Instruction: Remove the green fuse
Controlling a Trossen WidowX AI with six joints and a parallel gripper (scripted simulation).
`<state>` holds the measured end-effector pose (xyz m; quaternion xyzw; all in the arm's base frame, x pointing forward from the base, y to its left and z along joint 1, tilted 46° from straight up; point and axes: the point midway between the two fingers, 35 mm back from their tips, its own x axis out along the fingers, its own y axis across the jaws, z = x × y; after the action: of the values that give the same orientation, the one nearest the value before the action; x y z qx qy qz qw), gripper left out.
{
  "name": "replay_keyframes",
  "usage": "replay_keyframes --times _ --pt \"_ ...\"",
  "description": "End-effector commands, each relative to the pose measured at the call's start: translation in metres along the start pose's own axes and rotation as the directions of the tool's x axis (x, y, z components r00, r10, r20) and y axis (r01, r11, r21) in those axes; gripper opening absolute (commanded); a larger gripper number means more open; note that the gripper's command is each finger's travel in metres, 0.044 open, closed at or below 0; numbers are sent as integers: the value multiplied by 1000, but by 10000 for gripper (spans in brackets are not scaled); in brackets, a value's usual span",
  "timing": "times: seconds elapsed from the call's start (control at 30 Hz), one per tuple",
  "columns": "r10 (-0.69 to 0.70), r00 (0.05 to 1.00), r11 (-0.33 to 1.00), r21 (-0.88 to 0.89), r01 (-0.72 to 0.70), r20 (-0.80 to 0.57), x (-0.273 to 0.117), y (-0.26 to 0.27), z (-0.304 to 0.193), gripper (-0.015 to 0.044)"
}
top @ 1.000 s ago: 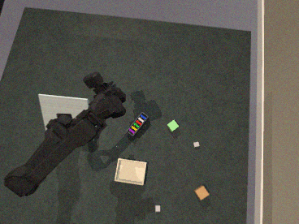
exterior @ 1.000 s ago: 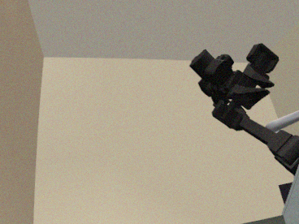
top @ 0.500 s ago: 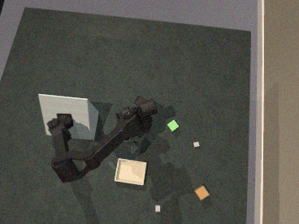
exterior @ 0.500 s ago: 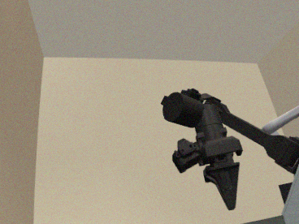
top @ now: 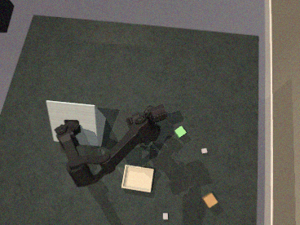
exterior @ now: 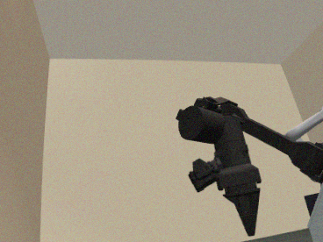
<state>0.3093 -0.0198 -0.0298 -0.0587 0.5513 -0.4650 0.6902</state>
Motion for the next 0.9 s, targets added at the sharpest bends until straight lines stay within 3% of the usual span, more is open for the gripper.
replay_keyframes --times 0.0,0.87 --pt "-3 1000 1000 6 3 4 4 0 1 62" --pt "-4 1000 1000 6 4 4 29 0 0 62"
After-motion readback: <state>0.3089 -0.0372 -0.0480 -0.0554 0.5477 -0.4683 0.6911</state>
